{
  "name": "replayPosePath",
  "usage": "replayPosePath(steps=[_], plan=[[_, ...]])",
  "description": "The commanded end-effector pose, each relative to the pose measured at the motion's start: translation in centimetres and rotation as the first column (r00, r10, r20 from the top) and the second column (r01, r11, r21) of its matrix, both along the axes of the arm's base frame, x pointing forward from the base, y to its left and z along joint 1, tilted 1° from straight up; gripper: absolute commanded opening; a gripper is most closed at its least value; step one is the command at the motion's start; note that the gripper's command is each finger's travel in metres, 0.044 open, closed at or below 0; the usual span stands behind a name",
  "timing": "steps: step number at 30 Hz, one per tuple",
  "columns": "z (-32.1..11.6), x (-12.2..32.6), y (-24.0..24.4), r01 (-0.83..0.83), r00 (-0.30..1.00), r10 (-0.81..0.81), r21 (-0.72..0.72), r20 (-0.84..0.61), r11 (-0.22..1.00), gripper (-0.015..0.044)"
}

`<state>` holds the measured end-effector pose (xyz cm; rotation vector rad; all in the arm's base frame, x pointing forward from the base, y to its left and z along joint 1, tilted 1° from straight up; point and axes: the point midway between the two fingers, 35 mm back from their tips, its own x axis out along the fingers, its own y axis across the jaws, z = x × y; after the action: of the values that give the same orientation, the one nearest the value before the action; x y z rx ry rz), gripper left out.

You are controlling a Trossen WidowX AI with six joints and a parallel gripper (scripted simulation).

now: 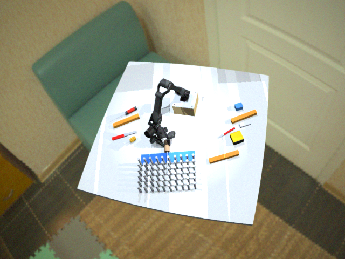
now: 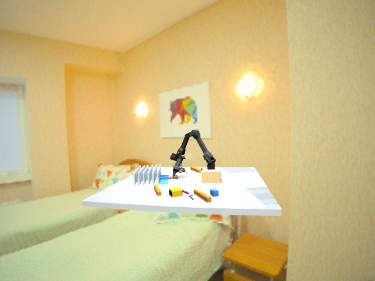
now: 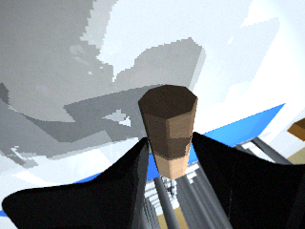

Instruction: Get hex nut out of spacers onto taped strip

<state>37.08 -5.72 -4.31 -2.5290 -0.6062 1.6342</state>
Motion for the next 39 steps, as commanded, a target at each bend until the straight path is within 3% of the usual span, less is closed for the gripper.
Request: replayPosePath(steps=[1, 39], plan=[[0.0, -0.4, 0.0, -0.004, 1.0, 0.004, -0.001, 0.0, 1.0, 0.0], [-0.1, -3.1, -0.8, -0.004, 1.0, 0.004, -0.002, -0.004, 1.0, 0.0]])
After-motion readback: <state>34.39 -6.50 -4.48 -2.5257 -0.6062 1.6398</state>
